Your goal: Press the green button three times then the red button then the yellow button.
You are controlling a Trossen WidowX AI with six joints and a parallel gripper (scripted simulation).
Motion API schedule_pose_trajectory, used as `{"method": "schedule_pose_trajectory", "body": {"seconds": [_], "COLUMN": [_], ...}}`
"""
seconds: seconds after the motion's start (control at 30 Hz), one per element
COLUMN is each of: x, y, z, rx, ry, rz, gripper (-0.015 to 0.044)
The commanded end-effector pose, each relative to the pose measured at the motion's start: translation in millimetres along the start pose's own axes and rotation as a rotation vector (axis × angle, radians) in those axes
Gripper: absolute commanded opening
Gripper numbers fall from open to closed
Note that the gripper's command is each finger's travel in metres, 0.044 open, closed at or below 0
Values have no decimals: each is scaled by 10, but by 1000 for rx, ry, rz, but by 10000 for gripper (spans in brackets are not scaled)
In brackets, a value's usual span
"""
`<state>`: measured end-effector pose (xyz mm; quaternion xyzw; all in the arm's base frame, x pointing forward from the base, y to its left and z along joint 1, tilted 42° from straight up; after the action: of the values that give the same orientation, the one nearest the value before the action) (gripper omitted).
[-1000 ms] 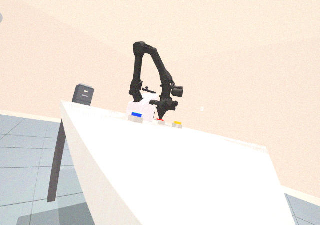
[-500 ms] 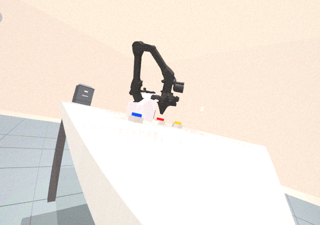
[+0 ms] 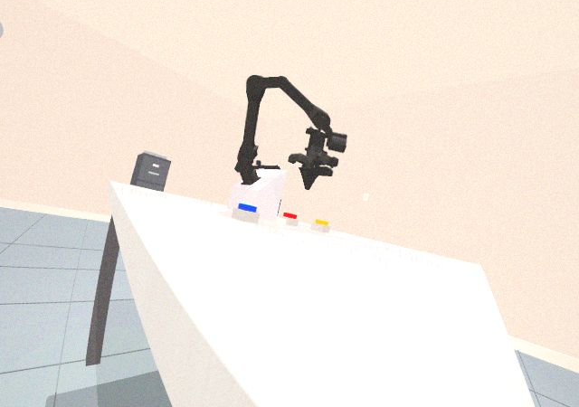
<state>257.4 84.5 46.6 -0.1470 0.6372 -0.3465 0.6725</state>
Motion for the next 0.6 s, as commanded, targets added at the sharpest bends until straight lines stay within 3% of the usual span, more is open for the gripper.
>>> {"method": "schedule_pose_trajectory", "body": {"seconds": [0.0, 0.13, 0.27, 0.4, 0.57], "x": [3, 39, 77, 628, 664], "y": [350, 700, 718, 714, 712], "z": [168, 317, 326, 325, 322], "rx": [-4, -3, -3, -3, -2], "ry": [4, 3, 3, 2, 2], "rz": [-1, 1, 1, -1, -1], "gripper": [20, 20, 20, 20, 20]}}
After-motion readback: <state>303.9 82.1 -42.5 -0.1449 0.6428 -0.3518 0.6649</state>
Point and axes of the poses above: the point midway between the two fingers, 35 mm back from their tips, its own x axis out along the fingers, its own y axis across the jaws, z = x × y, the point moved 7 cm from there along -x, back along the fingers, and after that the axes turned 7 degrees about x, right-handed, at the moved point
